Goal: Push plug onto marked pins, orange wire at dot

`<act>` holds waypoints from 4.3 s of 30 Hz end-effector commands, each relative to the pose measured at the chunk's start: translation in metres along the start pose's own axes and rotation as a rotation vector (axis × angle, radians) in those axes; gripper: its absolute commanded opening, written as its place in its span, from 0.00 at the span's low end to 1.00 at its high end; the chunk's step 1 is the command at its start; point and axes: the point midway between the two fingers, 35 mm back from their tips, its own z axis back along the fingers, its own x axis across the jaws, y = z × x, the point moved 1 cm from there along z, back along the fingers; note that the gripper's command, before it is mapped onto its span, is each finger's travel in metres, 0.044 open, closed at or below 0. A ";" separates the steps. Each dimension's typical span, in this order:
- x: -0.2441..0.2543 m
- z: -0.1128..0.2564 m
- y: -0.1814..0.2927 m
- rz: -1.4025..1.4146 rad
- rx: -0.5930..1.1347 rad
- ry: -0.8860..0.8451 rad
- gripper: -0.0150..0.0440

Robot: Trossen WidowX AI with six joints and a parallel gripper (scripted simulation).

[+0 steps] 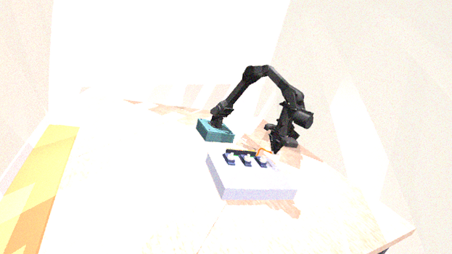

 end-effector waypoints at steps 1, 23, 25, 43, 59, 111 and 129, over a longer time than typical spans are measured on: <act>0.002 0.004 0.001 -0.011 -0.002 -0.007 0.25; 0.057 0.016 0.071 -0.730 0.010 -0.010 0.25; 0.063 0.016 0.077 -0.799 0.011 -0.010 0.25; 0.125 0.008 0.122 -1.421 0.021 -0.008 0.25; 0.142 -0.036 0.131 -1.576 0.024 -0.007 0.25; 0.086 -0.034 0.132 -1.576 0.020 -0.003 0.25; 0.084 0.008 0.131 -1.576 0.020 -0.003 0.88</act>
